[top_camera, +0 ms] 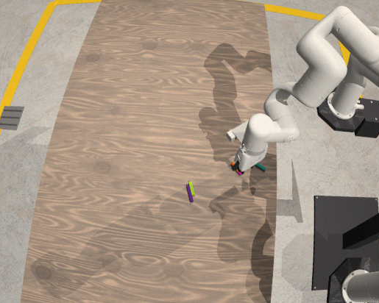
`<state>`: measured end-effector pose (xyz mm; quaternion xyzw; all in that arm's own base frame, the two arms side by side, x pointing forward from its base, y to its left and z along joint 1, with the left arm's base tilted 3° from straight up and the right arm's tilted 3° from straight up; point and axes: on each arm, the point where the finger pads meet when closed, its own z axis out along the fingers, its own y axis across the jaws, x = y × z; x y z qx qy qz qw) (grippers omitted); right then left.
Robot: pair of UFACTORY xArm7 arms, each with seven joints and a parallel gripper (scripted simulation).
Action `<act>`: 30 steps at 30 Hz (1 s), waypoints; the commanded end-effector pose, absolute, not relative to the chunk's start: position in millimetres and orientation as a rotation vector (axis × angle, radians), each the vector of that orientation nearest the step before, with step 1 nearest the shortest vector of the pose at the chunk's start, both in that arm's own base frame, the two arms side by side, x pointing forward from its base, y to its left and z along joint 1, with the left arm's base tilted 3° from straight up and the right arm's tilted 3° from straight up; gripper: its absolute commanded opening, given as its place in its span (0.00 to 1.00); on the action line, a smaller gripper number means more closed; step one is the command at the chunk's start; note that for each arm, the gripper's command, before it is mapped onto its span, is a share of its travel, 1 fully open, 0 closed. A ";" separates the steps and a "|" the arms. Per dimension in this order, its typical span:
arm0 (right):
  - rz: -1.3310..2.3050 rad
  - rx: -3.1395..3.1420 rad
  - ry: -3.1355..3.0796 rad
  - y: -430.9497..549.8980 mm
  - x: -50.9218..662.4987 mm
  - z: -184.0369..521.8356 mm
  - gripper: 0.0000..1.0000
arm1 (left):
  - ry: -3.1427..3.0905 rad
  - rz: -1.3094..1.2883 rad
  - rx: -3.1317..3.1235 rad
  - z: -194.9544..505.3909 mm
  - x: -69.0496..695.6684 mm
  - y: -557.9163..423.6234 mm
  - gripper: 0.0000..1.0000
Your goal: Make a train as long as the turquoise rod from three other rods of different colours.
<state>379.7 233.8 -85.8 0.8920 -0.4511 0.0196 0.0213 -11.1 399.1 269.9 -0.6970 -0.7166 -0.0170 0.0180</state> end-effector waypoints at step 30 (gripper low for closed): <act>0.063 2.768 -1.400 234.2 380.8 -98.5 0.37 | -2.224 -0.059 -2.163 271.8 -11.1 400.2 1.00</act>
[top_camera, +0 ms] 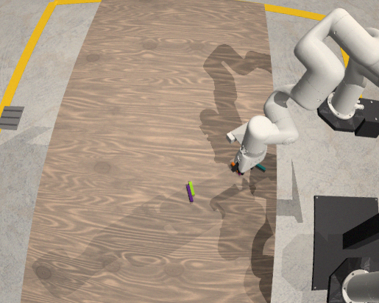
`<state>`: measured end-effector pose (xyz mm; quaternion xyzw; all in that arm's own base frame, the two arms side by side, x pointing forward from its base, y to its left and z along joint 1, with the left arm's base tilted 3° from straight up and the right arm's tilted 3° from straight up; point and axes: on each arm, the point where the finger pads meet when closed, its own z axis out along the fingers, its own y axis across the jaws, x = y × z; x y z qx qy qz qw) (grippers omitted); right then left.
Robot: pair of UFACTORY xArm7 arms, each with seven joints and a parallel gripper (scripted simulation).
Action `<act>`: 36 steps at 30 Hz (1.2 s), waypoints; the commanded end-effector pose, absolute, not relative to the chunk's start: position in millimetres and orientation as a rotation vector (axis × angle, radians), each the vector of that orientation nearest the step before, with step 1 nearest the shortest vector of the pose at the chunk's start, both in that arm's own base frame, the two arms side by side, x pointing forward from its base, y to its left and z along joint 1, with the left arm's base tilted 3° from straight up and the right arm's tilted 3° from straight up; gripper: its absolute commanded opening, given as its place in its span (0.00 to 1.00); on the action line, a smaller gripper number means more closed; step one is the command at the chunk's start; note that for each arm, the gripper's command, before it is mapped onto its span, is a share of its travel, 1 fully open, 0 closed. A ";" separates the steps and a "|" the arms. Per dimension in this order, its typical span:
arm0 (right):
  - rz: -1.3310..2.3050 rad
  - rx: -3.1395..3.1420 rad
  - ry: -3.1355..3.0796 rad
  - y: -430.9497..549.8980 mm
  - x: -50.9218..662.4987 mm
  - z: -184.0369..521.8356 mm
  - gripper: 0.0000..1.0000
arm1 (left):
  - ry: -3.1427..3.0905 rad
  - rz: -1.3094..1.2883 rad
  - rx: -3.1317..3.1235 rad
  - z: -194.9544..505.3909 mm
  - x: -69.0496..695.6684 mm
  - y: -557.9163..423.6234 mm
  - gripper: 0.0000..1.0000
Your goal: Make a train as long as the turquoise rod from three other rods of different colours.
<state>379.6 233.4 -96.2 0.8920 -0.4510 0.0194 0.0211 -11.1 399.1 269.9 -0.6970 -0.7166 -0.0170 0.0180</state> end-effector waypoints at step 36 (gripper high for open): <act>0.063 2.768 -1.400 232.9 380.5 -135.8 0.37 | -2.224 -0.059 -2.163 271.8 -11.1 400.2 1.00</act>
